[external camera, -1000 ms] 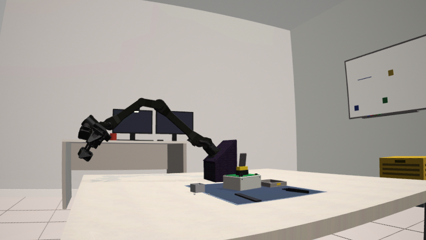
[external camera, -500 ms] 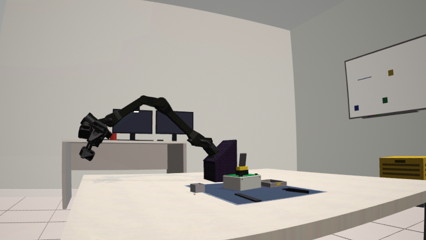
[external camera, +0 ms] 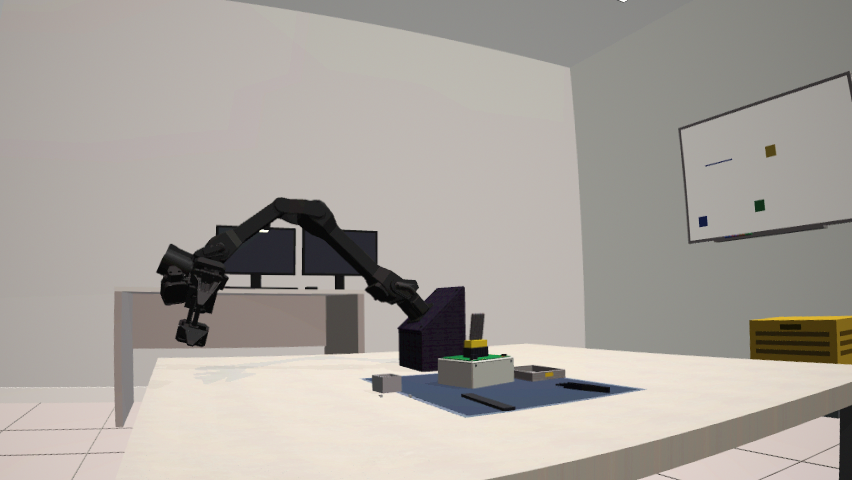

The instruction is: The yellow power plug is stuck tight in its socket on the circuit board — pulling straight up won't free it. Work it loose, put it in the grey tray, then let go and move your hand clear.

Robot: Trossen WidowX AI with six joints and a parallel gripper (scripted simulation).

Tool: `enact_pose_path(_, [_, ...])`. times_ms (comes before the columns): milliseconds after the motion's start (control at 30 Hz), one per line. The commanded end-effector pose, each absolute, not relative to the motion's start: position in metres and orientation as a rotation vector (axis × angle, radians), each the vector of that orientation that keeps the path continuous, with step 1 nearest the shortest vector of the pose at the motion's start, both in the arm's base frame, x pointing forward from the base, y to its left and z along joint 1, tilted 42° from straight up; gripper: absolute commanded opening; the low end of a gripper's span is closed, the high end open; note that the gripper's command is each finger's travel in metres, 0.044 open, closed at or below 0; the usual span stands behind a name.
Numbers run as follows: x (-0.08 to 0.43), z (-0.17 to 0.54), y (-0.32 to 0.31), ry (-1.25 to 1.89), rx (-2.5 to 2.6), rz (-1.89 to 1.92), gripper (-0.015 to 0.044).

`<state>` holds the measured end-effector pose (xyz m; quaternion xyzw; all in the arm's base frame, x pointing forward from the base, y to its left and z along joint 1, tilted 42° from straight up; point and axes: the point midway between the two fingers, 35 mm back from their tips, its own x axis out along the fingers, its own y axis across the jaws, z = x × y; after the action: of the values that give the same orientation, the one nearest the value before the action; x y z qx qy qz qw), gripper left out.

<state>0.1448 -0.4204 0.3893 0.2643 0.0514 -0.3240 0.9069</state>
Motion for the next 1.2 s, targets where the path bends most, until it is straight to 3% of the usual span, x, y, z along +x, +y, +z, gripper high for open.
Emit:
enact_pose_path(0, [0.126, 0.441, -0.392, 0.054, 0.474, -0.681, 0.0430])
enact_pose_path(267, [0.135, 0.435, -0.391, 0.070, 0.492, -0.676, 0.0430])
enact_pose_path(567, [0.231, 0.344, -0.374, 0.320, 0.660, -0.641, 0.0430])
enact_pose_path(867, [0.311, 0.244, -0.302, 0.702, 0.687, -0.610, 0.0430])
enact_pose_path(1167, [0.345, 0.153, -0.199, 1.135, 0.490, -0.584, 0.0430])
